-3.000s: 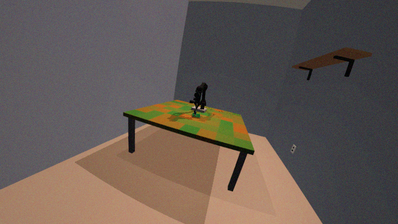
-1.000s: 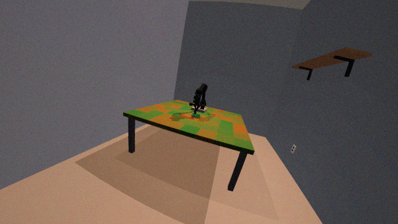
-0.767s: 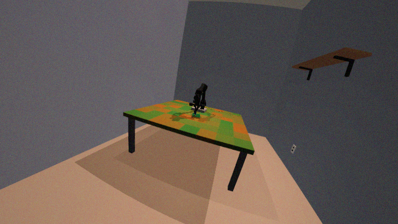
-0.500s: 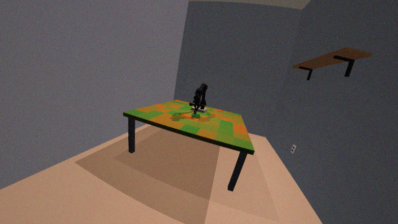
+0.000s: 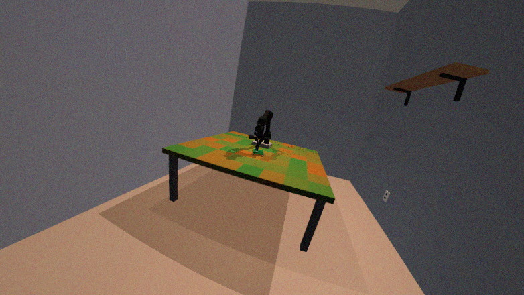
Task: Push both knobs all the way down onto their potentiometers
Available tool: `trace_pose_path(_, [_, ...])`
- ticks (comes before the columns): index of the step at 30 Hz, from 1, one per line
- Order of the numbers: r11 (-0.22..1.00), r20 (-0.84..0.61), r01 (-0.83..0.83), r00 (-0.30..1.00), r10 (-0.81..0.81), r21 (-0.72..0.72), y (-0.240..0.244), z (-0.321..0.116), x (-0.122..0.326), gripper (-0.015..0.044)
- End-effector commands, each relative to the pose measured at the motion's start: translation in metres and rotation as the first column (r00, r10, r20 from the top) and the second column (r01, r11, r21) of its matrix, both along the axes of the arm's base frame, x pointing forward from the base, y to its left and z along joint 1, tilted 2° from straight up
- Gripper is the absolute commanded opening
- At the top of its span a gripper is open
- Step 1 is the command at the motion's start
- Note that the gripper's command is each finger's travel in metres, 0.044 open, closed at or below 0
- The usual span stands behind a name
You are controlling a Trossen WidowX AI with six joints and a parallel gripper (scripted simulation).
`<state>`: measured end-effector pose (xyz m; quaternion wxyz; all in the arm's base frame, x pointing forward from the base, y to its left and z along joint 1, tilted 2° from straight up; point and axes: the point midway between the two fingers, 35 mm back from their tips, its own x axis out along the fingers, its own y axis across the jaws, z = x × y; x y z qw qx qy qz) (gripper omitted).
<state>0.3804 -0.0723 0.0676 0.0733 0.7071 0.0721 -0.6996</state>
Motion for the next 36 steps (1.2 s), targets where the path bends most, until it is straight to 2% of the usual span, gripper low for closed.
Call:
trace_pose_path(1, [1.000,-0.003,0.004,1.000,-0.004,-0.004,-0.0007,-0.0016,-0.0003,0.0000])
trace_pose_path(36, [1.000,-0.003,0.004,1.000,-0.004,-0.004,-0.0007,-0.0063,-0.0002,0.0000])
